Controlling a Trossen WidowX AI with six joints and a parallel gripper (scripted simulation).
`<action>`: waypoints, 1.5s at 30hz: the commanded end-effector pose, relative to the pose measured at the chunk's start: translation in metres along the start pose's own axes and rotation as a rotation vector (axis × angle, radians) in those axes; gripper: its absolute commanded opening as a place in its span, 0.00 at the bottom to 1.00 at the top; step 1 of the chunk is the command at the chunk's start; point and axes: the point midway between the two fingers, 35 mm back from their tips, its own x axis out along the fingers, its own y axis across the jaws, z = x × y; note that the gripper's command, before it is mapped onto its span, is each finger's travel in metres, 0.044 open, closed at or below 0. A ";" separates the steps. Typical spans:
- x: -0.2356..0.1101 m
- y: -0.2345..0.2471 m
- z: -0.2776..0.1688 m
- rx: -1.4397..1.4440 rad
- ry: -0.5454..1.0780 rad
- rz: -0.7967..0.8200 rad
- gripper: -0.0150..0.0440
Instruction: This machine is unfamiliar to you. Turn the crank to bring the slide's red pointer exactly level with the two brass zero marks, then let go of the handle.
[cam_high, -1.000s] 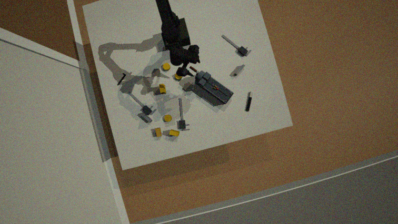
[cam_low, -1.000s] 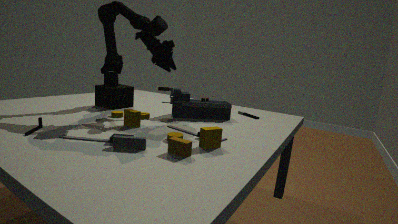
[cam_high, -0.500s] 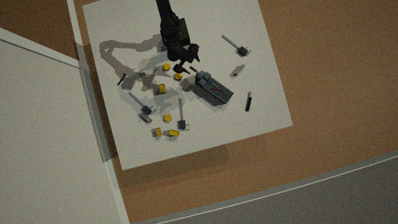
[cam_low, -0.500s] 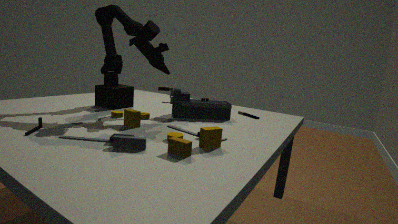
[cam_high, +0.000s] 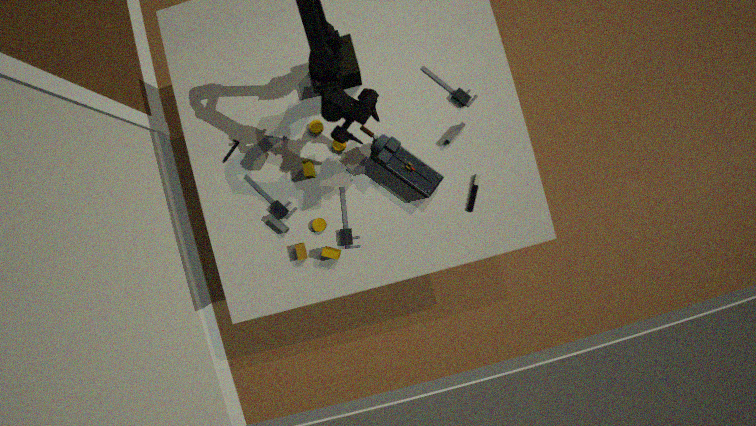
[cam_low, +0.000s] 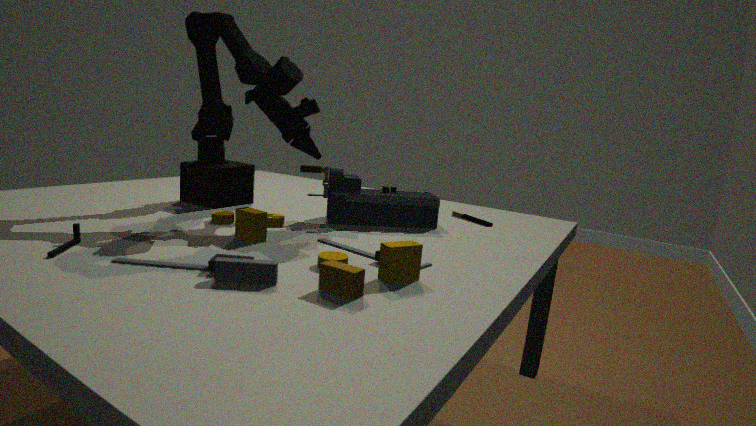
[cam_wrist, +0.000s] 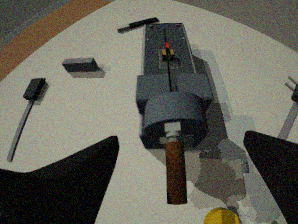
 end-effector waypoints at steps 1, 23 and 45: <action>0.006 0.001 -0.006 0.007 0.004 0.010 1.00; 0.031 0.002 -0.032 0.007 0.005 0.010 1.00; 0.038 0.003 -0.040 0.007 0.005 0.010 0.42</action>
